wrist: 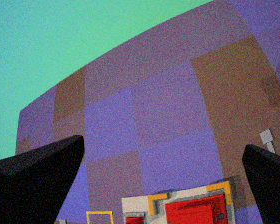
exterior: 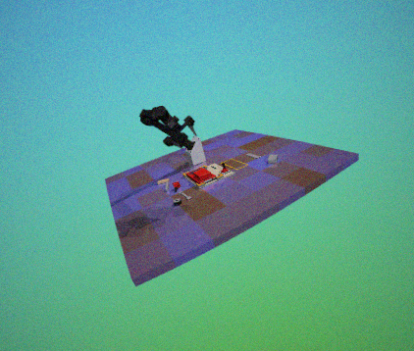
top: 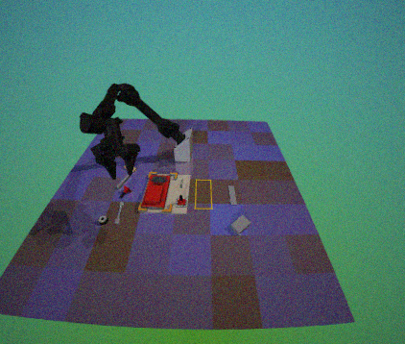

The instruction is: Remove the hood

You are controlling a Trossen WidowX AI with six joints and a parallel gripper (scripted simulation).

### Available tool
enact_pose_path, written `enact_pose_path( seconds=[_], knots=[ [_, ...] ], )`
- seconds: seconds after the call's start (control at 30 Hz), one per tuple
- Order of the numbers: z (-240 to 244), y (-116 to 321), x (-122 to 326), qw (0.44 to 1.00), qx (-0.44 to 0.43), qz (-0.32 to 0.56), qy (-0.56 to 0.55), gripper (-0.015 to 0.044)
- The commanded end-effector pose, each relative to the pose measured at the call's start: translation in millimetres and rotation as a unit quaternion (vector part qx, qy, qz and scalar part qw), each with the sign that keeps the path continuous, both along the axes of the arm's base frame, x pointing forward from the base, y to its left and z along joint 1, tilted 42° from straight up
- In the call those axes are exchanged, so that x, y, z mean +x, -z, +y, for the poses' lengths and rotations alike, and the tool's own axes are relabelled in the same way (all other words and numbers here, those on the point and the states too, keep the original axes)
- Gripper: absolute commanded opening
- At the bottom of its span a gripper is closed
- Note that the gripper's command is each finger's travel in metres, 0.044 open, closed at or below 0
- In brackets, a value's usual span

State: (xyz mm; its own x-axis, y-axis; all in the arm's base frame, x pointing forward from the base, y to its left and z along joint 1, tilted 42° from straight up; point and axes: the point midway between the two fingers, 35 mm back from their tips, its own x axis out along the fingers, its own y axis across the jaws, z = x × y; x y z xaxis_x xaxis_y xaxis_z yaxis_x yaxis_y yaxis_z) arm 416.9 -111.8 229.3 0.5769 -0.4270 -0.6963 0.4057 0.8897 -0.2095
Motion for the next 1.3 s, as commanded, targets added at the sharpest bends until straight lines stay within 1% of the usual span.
enact_pose_path(
  seconds=[0.0, 0.23, 0.37, 0.43, 1.27],
  knots=[
    [-5, 41, -14, 0.996, -0.010, 0.080, 0.025, 0.0440],
    [-19, 115, -59, 0.960, -0.058, 0.266, 0.070, 0.0440],
    [-25, 143, -86, 0.923, -0.095, 0.365, 0.082, 0.0440],
    [-28, 151, -93, 0.907, -0.109, 0.398, 0.084, 0.0440],
    [-38, 163, -95, 0.905, -0.110, 0.402, 0.084, 0.0440]
  ],
)
